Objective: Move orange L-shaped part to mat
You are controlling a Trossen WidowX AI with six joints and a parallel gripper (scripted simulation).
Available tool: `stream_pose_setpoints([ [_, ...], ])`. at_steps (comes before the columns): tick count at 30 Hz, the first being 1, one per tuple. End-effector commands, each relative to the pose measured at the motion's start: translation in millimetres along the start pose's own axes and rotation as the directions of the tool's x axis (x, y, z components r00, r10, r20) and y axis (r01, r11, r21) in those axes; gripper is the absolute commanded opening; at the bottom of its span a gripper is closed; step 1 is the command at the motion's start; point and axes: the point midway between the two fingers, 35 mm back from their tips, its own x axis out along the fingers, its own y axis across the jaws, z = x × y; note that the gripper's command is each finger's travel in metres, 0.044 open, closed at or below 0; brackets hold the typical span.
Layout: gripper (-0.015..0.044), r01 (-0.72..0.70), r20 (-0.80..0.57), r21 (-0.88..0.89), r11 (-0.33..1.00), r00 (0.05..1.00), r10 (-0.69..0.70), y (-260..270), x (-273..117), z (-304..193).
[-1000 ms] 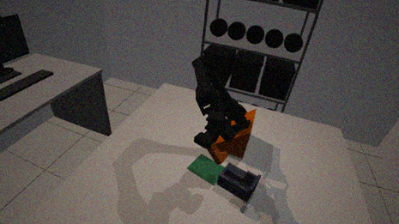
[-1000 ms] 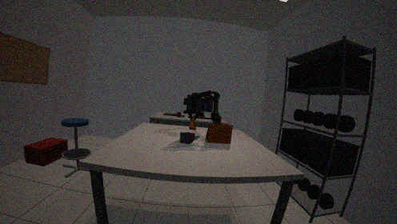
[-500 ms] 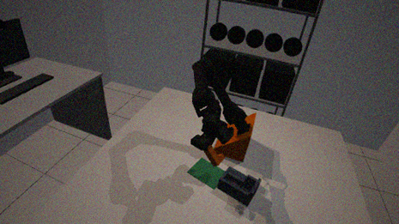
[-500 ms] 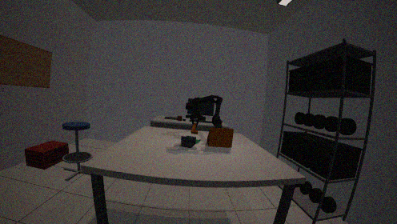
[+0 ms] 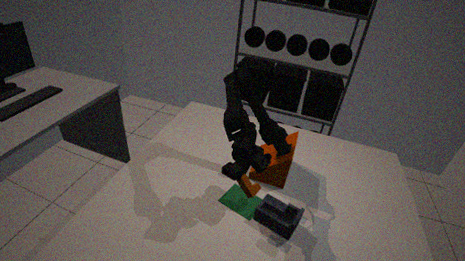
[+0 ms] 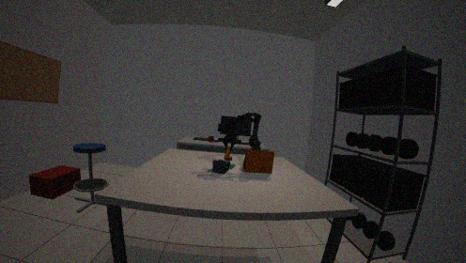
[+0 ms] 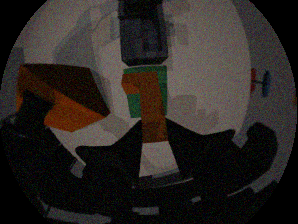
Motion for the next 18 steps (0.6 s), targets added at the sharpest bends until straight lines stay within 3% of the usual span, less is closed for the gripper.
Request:
stream_pose_setpoints([
  [1,0.0,-0.001,-0.006,-0.008,1.0,1.0,0.001,1,7,0],
  [18,0.0,-0.001,-0.007,-0.008,1.0,1.0,0.001,1,33,0],
])
